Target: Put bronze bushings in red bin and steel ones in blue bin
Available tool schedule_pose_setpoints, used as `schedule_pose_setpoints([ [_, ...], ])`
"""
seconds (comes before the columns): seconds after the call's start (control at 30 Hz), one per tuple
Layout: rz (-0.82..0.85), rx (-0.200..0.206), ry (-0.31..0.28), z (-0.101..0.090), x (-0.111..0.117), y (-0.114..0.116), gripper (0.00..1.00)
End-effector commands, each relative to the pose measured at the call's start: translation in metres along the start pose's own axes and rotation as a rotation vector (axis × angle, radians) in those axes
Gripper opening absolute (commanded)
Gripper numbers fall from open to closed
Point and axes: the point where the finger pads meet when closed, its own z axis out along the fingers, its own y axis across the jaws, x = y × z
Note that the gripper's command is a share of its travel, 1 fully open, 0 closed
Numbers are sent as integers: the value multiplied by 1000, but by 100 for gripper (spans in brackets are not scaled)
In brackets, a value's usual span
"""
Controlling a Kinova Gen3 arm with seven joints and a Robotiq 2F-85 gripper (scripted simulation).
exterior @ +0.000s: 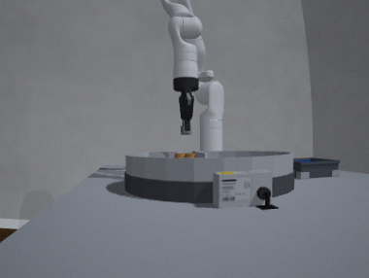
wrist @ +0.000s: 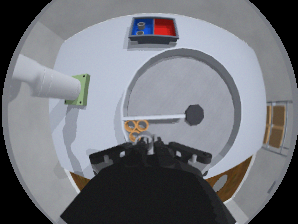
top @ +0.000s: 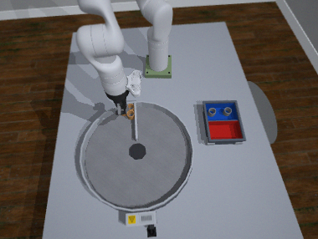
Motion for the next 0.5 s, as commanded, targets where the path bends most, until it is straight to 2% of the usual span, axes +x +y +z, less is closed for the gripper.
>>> schedule_pose_setpoints([
  [0.0,-29,1,-5,-1,34,0,0],
  [0.03,-29,1,-5,-1,46,-1,0],
  [0.13,-29,1,-5,-1,46,-1,0],
  [0.17,-29,1,-5,-1,58,-1,0],
  [0.23,-29,1,-5,-1,58,-1,0],
  [0.37,-29,1,-5,-1,105,-3,0],
  [0.47,-29,1,-5,-1,105,-3,0],
])
